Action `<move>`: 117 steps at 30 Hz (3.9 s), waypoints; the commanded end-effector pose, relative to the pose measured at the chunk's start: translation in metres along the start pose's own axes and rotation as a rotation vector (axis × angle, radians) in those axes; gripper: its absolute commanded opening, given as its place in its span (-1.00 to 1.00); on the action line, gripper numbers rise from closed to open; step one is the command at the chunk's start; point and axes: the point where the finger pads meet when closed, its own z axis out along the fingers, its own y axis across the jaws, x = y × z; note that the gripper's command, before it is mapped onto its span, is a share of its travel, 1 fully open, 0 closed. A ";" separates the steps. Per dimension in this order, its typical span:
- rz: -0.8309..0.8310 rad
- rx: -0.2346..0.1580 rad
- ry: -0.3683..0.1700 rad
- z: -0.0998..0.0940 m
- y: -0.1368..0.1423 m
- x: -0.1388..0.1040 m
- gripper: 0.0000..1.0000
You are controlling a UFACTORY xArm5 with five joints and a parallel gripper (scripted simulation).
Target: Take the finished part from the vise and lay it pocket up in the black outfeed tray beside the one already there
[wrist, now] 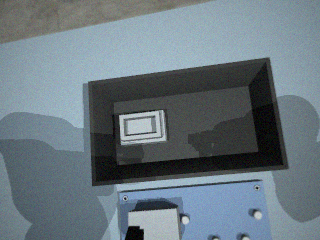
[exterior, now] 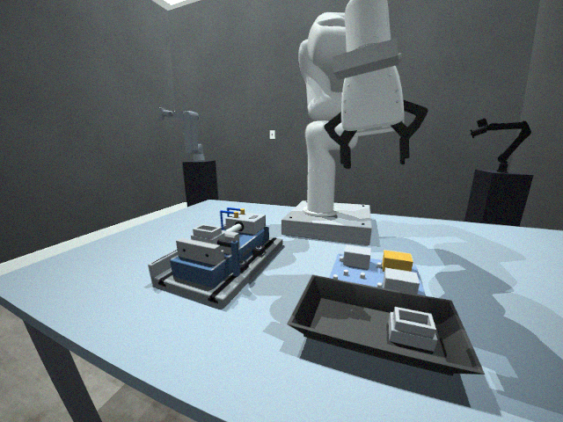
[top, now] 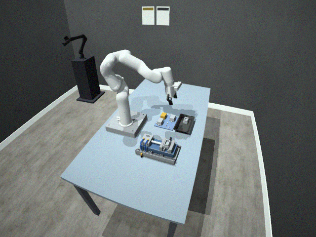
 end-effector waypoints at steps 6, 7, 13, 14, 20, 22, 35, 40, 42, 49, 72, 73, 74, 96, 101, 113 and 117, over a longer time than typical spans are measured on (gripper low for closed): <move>0.453 -0.084 -0.035 0.017 0.087 0.061 1.00; 0.492 -0.090 -0.033 0.018 0.100 0.062 1.00; 0.732 -0.133 -0.047 0.024 0.147 0.080 1.00; 0.771 -0.138 -0.046 0.025 0.163 0.081 1.00; 1.010 -0.177 -0.056 0.030 0.219 0.089 1.00; 1.078 -0.188 -0.058 0.031 0.236 0.089 1.00; 1.445 -0.246 -0.072 0.036 0.318 0.085 1.00; 1.445 -0.246 -0.072 0.036 0.318 0.085 1.00; 1.445 -0.246 -0.072 0.036 0.318 0.085 1.00; 1.445 -0.246 -0.072 0.036 0.318 0.085 -1.00; 1.445 -0.246 -0.072 0.036 0.318 0.085 -1.00; 1.445 -0.246 -0.072 0.036 0.318 0.085 -1.00; 1.445 -0.246 -0.072 0.036 0.318 0.085 -1.00; 1.445 -0.246 -0.072 0.036 0.318 0.085 0.38; 1.445 -0.246 -0.072 0.036 0.318 0.085 0.38; 1.445 -0.246 -0.072 0.036 0.318 0.085 0.38; 1.445 -0.246 -0.072 0.036 0.318 0.085 0.38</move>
